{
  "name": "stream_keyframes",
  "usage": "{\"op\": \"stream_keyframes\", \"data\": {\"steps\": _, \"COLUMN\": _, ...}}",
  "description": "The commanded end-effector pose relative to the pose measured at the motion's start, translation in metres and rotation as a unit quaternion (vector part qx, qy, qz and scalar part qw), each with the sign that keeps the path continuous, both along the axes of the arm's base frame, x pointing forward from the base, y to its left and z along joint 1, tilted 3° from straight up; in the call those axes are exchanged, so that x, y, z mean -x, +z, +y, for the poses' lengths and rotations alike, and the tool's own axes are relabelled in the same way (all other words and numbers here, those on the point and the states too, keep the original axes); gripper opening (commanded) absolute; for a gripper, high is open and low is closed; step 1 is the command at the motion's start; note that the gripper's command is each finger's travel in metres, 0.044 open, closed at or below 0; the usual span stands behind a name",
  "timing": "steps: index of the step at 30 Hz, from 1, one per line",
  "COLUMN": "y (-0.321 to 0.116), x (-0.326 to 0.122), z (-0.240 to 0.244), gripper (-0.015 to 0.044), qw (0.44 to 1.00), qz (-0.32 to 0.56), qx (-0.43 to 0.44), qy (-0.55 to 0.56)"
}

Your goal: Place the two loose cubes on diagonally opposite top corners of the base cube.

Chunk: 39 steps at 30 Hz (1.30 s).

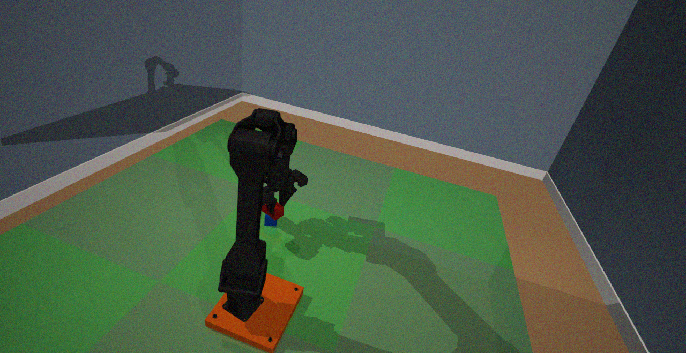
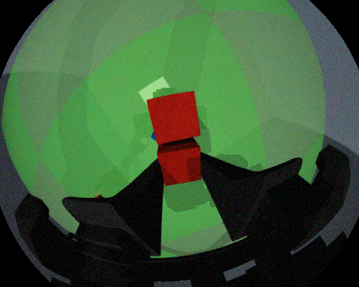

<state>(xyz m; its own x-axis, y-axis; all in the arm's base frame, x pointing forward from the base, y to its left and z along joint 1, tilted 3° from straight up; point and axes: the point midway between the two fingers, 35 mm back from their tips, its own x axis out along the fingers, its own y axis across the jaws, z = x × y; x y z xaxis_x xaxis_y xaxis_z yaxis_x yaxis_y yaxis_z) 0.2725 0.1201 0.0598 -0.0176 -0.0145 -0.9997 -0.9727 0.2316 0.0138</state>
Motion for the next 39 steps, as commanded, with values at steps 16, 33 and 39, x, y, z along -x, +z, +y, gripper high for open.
{"op": "stream_keyframes", "data": {"steps": 16, "y": 0.001, "x": 0.0, "z": 0.0, "gripper": 0.0205, "qw": 1.0, "qz": 0.001, "qx": -0.001, "qy": -0.002}}
{"op": "stream_keyframes", "data": {"steps": 33, "y": 0.038, "x": -0.001, "z": 0.0, "gripper": 0.0205, "qw": 1.0, "qz": 0.0, "qx": 0.0, "qy": 0.0}}
{"op": "stream_keyframes", "data": {"steps": 39, "y": 0.049, "x": -0.001, "z": 0.001, "gripper": 0.0205, "qw": 1.0, "qz": 0.0, "qx": 0.0, "qy": 0.0}}
